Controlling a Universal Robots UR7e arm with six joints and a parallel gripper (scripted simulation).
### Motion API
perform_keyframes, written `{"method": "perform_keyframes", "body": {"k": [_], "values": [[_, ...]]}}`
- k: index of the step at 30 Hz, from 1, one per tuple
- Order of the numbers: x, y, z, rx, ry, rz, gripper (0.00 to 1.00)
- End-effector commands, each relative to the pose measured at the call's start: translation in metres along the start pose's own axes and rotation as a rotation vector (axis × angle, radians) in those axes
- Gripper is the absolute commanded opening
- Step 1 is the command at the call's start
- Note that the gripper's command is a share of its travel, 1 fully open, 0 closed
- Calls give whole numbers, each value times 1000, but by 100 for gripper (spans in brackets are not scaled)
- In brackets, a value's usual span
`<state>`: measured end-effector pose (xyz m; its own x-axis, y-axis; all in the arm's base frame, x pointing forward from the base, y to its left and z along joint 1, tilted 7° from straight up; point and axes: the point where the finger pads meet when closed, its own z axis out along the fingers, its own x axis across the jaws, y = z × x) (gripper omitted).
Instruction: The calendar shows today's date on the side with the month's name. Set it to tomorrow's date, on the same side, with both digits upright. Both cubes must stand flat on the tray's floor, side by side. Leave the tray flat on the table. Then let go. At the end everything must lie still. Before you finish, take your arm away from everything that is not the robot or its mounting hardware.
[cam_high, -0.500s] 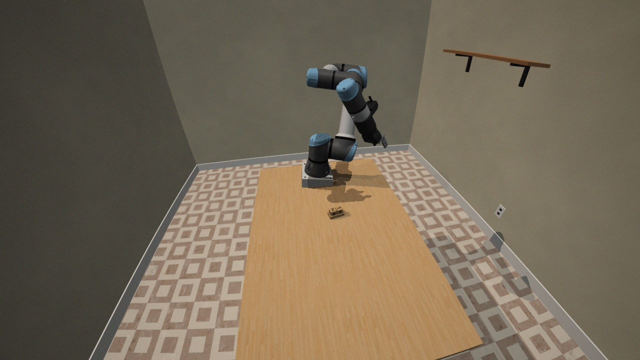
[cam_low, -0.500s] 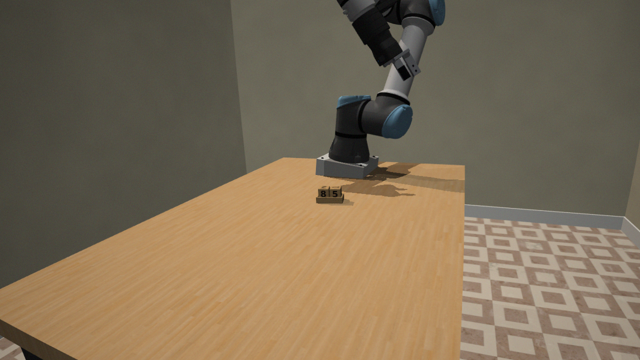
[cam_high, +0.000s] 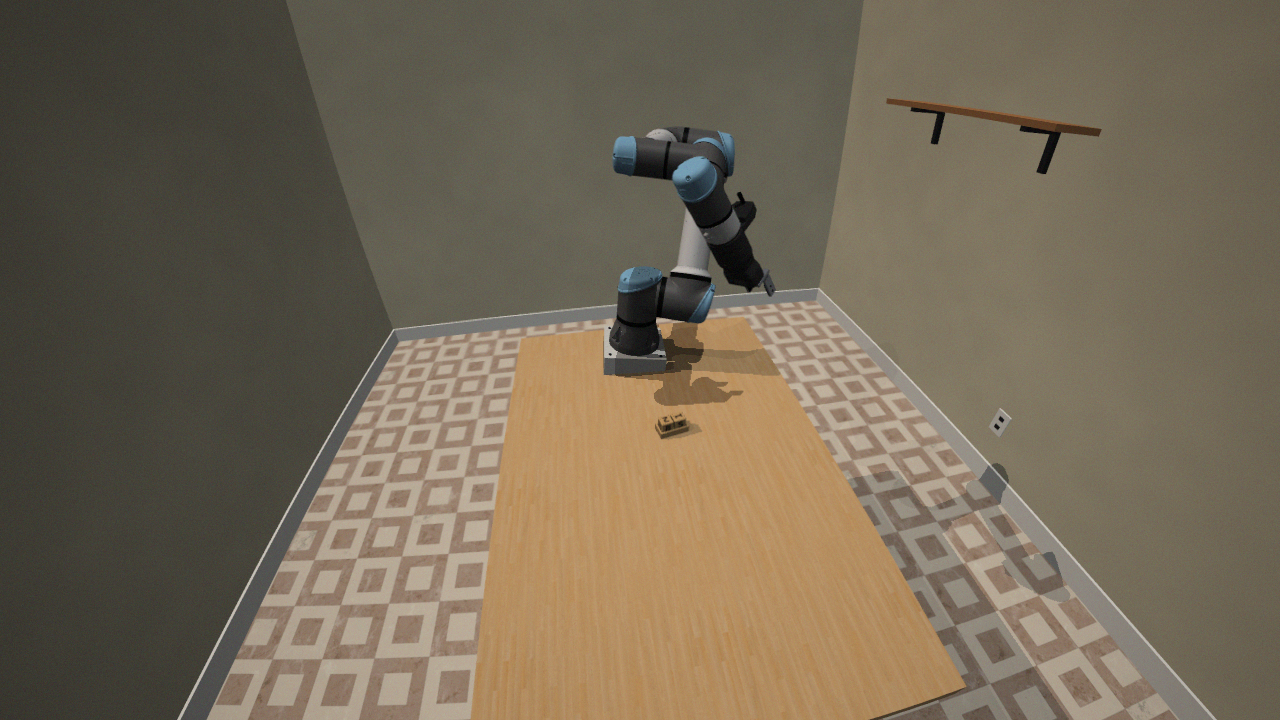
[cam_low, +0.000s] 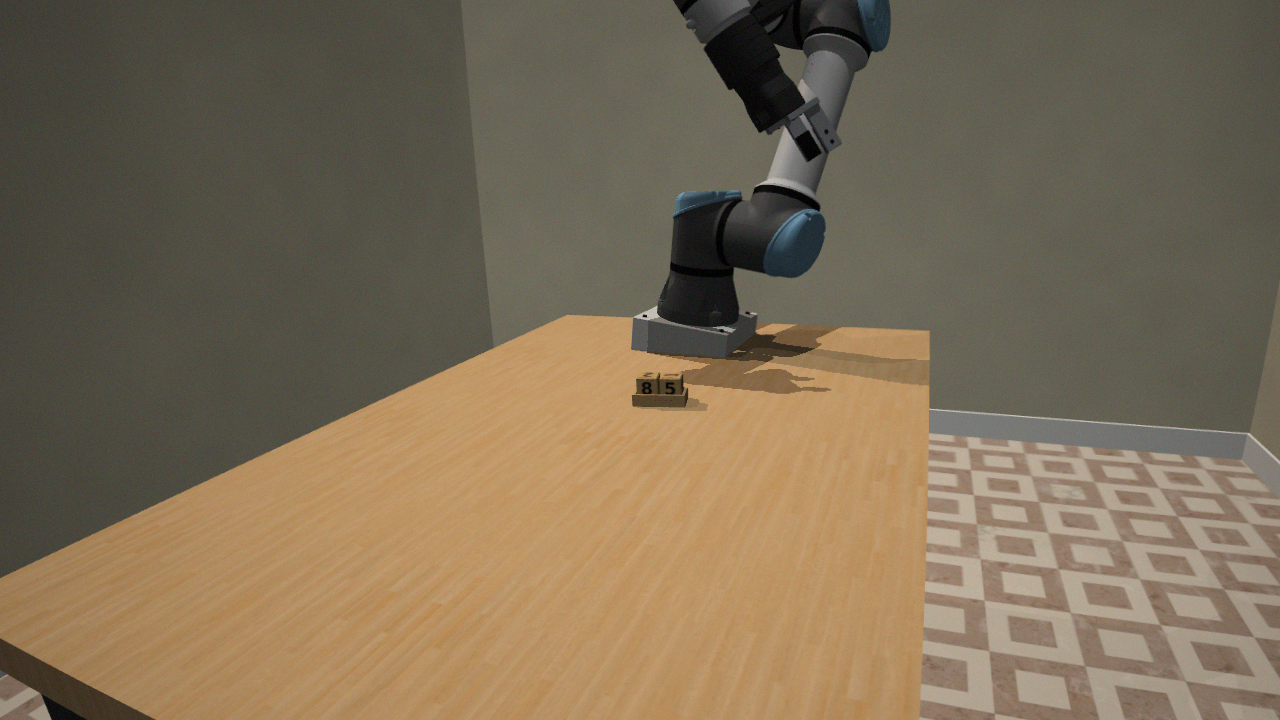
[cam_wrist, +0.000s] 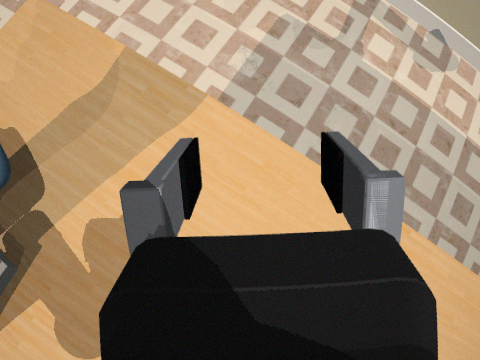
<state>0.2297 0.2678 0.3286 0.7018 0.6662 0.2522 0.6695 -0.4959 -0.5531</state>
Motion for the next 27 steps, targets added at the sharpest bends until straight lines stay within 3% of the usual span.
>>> {"method": "perform_keyframes", "body": {"k": [1, 6, 10, 17, 19, 23, 24, 27], "values": [[0, 0, 0, -1, 1, -1, 100], [-1, 4, 1, -7, -1, 4, 100], [-5, 28, 5, -45, -11, 30, 100], [-28, 118, 22, -203, -45, 143, 100], [-28, 118, 22, -203, -45, 143, 100], [-51, 179, 30, -320, -62, 235, 100], [-51, 179, 30, -320, -62, 235, 100], [-70, 217, 35, -402, -71, 302, 100]]}}
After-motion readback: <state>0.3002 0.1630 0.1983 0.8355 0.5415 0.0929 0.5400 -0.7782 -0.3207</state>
